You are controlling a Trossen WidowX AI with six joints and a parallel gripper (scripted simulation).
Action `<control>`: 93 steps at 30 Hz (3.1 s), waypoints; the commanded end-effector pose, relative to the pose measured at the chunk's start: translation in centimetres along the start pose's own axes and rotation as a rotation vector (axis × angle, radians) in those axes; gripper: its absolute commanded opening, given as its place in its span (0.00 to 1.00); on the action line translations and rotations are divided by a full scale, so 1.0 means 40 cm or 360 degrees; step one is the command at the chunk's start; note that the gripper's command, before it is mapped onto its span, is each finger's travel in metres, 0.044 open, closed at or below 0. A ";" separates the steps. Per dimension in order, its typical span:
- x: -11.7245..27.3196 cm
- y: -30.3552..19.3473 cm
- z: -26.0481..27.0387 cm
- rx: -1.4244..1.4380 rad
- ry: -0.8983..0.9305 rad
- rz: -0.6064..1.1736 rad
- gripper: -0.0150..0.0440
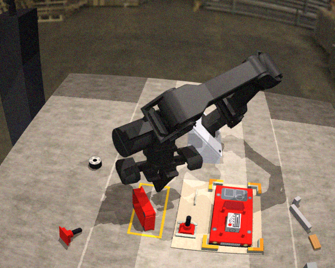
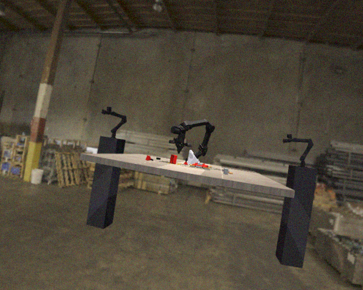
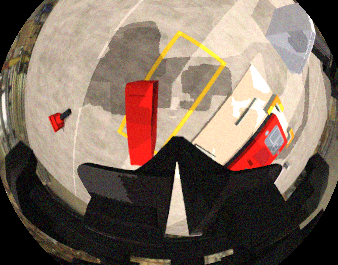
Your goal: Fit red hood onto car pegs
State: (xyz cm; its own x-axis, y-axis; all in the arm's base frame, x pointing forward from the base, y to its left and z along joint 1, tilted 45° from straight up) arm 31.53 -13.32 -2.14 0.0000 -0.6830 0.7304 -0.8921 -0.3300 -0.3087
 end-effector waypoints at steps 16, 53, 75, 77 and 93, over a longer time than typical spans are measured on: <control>-0.087 0.005 -0.001 -0.0017 -0.0035 -0.0008 0.25; -0.085 -0.002 0.044 -0.0016 -0.0034 -0.0007 0.25; -0.084 -0.004 0.071 -0.0016 -0.0033 -0.0007 0.25; -0.084 -0.005 0.074 -0.0016 -0.0032 -0.0007 0.25; -0.084 -0.006 0.093 -0.0015 -0.0032 -0.0007 0.25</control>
State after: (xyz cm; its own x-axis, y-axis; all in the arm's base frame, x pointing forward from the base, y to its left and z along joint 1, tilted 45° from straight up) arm 33.51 -13.51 -6.14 -0.0003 -0.6898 0.7240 -0.8953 -0.3224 -0.3075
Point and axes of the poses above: the point midway between the two fingers, 35 mm back from their tips, its own x axis back along the fingers, its own z axis across the jaws, y = z × x, the point moved 4 cm from there along x, back along the fingers, and after that the axes turned 3 degrees about -x, right-handed, at the moved point
